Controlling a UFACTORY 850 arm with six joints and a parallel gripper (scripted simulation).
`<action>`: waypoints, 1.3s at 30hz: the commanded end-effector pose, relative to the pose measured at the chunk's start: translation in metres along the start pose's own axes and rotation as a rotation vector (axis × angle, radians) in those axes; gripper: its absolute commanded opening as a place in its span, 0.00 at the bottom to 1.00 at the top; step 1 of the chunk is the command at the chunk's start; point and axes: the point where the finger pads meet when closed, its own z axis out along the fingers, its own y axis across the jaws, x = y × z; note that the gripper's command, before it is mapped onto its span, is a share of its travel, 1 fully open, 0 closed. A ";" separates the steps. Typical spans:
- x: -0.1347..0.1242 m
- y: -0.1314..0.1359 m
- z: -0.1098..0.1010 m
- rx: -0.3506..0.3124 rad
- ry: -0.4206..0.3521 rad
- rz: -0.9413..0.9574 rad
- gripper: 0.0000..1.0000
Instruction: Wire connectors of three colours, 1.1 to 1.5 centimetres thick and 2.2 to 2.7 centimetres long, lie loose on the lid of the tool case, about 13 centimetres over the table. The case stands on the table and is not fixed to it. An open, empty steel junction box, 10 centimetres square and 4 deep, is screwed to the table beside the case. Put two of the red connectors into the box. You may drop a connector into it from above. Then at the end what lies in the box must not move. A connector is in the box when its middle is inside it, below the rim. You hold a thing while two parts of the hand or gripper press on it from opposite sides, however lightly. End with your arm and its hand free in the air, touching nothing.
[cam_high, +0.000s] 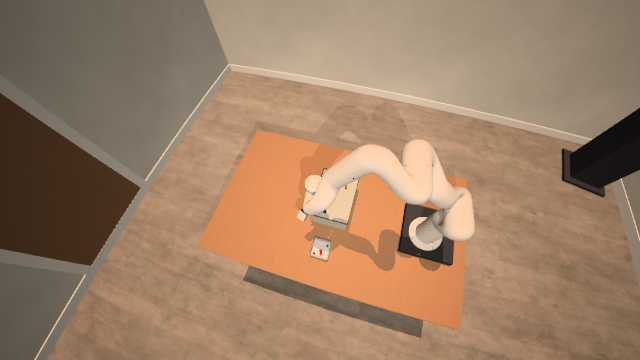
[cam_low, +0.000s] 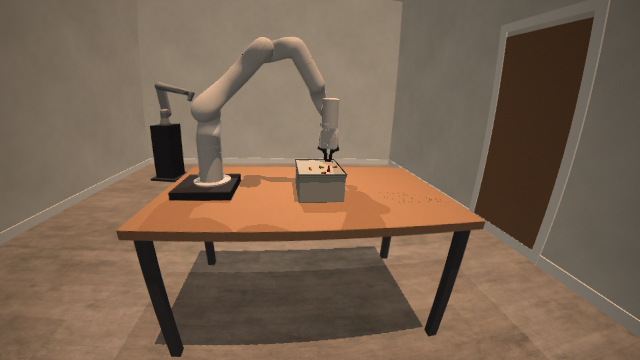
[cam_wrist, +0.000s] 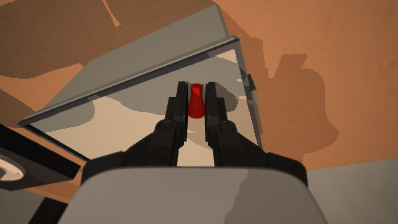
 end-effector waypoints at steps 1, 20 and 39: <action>0.000 0.001 -0.001 -0.001 0.001 0.000 0.02; 0.000 0.001 -0.003 -0.001 0.001 0.000 0.02; 0.000 0.001 -0.066 -0.001 0.001 0.000 0.02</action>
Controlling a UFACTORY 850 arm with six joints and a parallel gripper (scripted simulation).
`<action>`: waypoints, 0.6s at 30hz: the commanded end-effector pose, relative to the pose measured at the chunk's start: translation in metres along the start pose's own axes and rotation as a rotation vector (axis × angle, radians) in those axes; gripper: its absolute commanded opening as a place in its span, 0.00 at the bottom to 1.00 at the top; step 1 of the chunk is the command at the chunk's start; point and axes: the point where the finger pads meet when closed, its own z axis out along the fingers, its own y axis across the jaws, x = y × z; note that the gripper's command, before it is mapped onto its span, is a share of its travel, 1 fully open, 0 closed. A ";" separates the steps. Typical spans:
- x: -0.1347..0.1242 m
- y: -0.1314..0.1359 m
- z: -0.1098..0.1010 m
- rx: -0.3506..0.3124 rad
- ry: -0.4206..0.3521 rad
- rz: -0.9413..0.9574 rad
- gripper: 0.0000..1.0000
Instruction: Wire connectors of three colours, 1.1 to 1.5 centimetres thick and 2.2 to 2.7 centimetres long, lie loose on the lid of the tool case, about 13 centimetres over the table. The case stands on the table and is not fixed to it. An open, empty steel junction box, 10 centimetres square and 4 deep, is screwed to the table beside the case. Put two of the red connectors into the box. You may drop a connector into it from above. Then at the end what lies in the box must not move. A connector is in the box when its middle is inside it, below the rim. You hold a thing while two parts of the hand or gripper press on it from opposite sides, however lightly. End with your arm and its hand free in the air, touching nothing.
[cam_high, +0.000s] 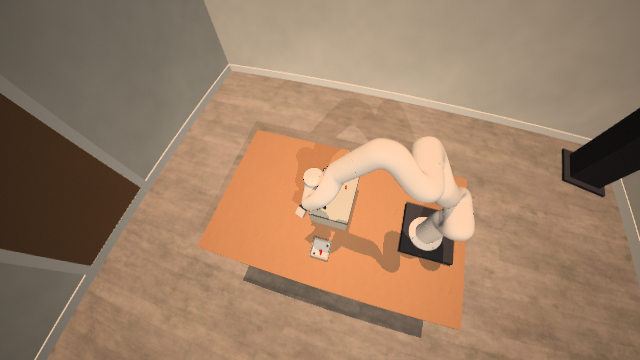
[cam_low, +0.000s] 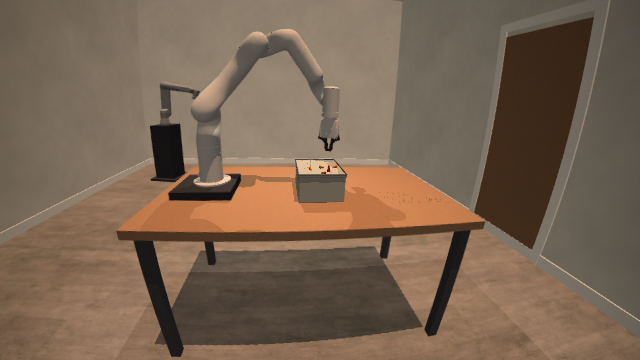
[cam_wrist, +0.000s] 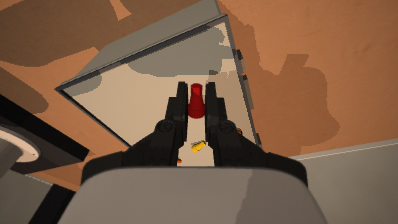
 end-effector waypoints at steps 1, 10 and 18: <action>0.000 0.000 -0.010 -0.001 0.001 0.000 0.02; 0.000 0.000 -0.014 -0.001 0.001 0.000 0.02; 0.002 -0.001 -0.014 -0.001 0.001 0.000 0.02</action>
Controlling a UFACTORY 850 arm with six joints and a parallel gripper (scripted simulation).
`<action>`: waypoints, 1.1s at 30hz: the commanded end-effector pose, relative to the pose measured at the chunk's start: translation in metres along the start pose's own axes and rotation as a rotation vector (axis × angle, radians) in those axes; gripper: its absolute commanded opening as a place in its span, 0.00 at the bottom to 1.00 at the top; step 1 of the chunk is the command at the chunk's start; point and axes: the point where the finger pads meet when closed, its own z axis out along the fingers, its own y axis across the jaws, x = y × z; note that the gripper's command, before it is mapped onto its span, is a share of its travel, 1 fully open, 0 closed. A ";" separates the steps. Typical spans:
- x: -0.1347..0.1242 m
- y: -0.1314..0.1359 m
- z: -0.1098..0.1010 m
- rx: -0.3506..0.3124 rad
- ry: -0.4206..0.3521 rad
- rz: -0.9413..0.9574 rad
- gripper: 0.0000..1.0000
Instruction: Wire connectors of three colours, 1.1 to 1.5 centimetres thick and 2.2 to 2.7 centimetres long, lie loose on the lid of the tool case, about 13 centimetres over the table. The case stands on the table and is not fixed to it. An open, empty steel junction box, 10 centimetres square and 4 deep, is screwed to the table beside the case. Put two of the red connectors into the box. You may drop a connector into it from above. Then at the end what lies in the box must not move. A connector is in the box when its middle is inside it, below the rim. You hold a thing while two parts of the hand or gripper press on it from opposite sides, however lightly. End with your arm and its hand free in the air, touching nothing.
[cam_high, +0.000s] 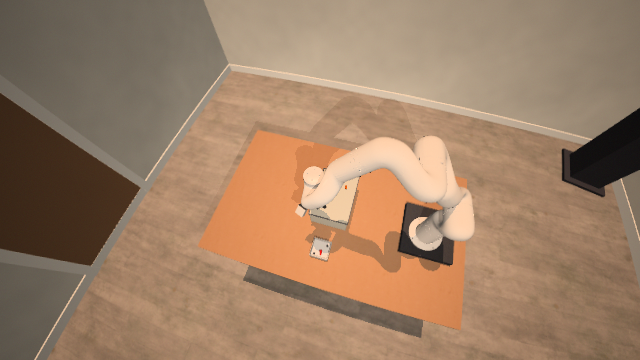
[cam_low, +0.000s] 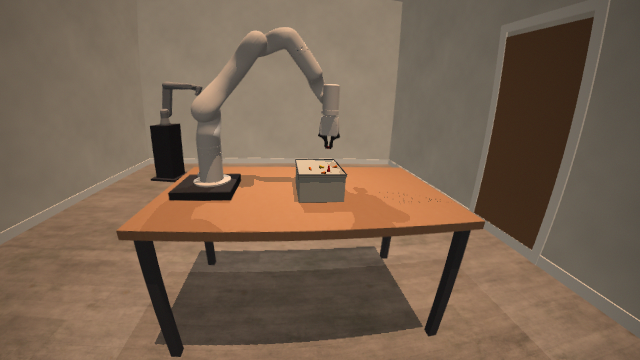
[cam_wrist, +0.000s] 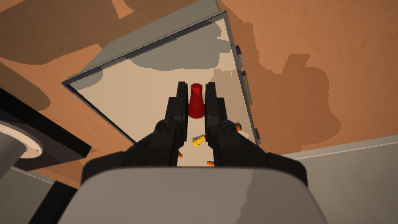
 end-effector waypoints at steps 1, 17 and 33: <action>0.003 -0.002 -0.001 -0.002 0.001 0.000 0.02; 0.069 -0.075 -0.001 -0.002 0.001 0.000 0.02; 0.115 -0.127 -0.001 -0.002 0.001 0.000 0.02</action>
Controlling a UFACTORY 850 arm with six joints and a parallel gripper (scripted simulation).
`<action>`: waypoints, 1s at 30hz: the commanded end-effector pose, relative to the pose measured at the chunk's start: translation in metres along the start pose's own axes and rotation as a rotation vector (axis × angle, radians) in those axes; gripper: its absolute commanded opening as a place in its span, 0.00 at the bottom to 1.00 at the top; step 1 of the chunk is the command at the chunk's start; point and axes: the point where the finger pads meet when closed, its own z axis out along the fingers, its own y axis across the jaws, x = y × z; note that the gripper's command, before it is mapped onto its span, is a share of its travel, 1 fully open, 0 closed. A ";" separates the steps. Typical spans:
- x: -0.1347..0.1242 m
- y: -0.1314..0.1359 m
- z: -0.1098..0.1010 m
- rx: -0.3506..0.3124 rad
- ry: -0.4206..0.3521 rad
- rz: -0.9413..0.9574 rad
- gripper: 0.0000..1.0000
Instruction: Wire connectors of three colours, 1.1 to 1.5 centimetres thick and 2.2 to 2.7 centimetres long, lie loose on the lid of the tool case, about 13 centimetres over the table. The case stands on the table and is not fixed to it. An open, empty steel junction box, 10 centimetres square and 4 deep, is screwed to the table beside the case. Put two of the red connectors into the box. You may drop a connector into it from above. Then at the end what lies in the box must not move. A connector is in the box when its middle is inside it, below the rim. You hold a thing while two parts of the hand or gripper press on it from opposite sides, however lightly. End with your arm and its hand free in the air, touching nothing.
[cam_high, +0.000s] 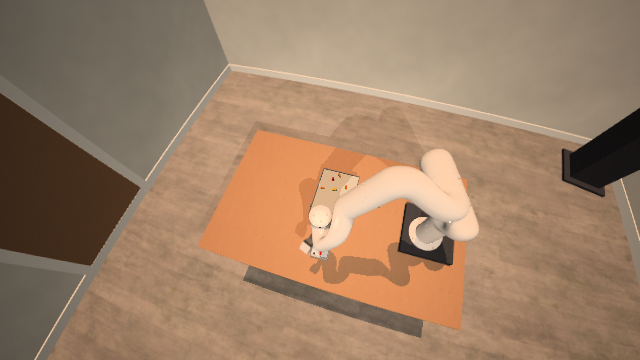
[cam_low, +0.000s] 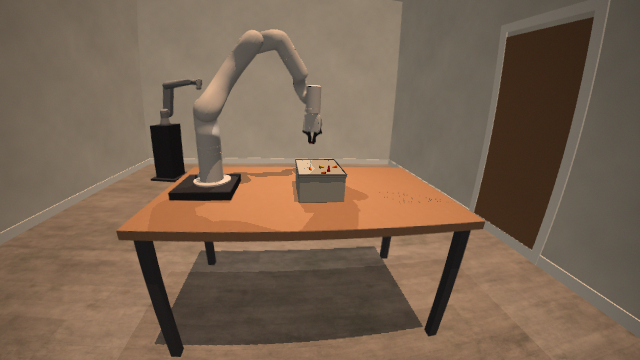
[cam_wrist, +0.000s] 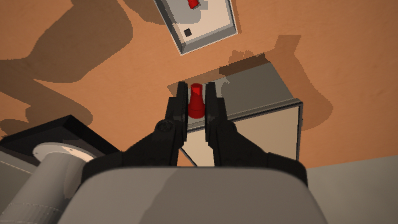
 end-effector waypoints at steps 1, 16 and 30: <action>0.003 -0.002 -0.001 -0.002 0.001 0.001 0.02; 0.003 -0.002 0.005 -0.002 0.001 0.001 0.02; 0.003 -0.002 0.086 -0.002 0.001 0.001 0.02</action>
